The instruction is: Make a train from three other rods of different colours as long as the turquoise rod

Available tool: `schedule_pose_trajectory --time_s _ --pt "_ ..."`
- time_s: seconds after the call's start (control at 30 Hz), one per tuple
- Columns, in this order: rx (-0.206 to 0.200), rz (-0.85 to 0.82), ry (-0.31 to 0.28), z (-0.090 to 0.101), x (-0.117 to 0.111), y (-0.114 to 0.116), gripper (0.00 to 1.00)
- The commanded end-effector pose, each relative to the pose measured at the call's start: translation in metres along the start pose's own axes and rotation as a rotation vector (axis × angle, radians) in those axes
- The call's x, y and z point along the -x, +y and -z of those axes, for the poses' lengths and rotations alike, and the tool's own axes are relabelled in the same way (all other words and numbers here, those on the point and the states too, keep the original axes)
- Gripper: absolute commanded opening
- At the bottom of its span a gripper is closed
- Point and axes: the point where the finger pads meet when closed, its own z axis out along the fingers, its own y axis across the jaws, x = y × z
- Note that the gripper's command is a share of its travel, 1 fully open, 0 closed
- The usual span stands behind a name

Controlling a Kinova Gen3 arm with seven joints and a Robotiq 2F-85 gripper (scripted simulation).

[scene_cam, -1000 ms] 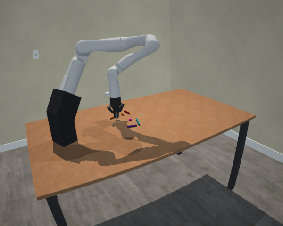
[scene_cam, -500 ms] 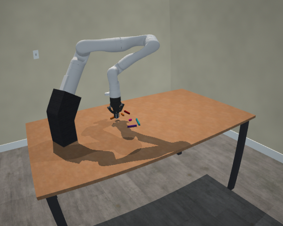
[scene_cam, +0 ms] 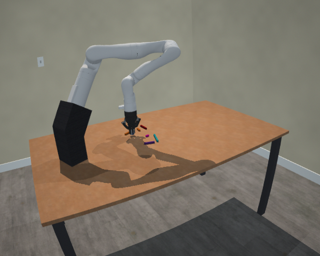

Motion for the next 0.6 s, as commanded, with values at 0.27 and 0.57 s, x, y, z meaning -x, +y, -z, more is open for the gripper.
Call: schedule_pose_trajectory --time_s 0.27,0.57 --pt "-0.001 -0.001 0.001 -0.0066 -0.0004 -0.0007 0.05" --pt "-0.001 -0.001 0.001 -0.0067 -0.0004 -0.0007 0.05"
